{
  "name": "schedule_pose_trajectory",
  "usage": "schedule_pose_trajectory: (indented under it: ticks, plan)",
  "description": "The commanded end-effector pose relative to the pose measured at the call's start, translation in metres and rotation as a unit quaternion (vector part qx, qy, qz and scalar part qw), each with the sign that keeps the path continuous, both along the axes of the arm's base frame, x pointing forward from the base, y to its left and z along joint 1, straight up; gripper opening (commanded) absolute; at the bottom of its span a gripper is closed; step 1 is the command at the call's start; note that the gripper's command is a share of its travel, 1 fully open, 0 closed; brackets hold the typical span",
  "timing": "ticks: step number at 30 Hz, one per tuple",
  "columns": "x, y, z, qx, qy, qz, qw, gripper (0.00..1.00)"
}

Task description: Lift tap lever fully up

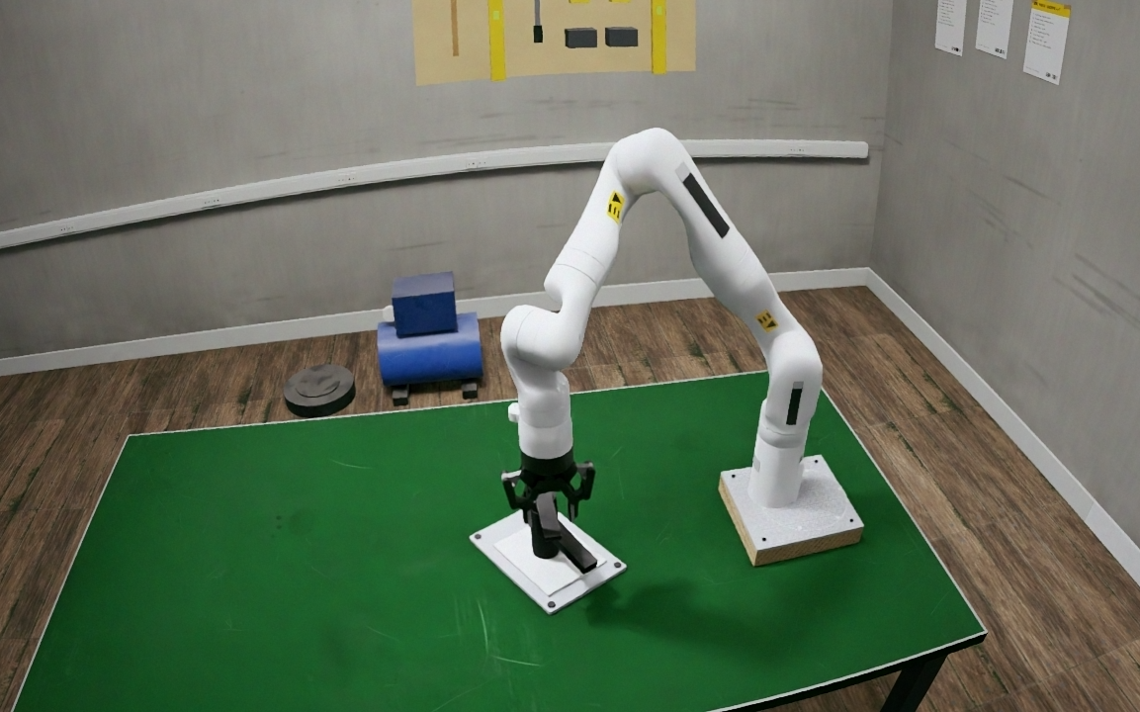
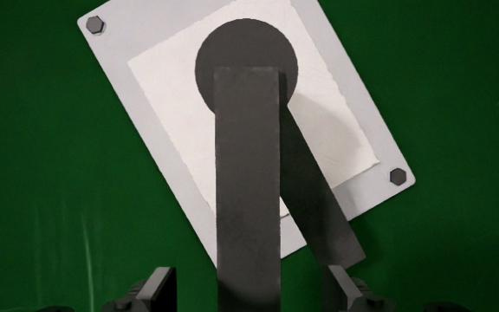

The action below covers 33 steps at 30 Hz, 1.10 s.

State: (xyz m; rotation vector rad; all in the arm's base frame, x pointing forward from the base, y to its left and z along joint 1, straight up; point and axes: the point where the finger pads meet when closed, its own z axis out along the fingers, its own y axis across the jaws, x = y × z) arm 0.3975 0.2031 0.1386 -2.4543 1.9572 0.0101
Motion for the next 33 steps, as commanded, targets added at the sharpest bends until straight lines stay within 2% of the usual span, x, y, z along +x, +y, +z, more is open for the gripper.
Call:
schedule_pose_trajectory:
  ticks: [1,33]
  plan:
    - [0.000,0.000,-0.001,0.000,0.000,0.000,1.000,0.67]
    - [0.000,0.000,-0.028,0.000,0.000,0.000,1.000,0.67]
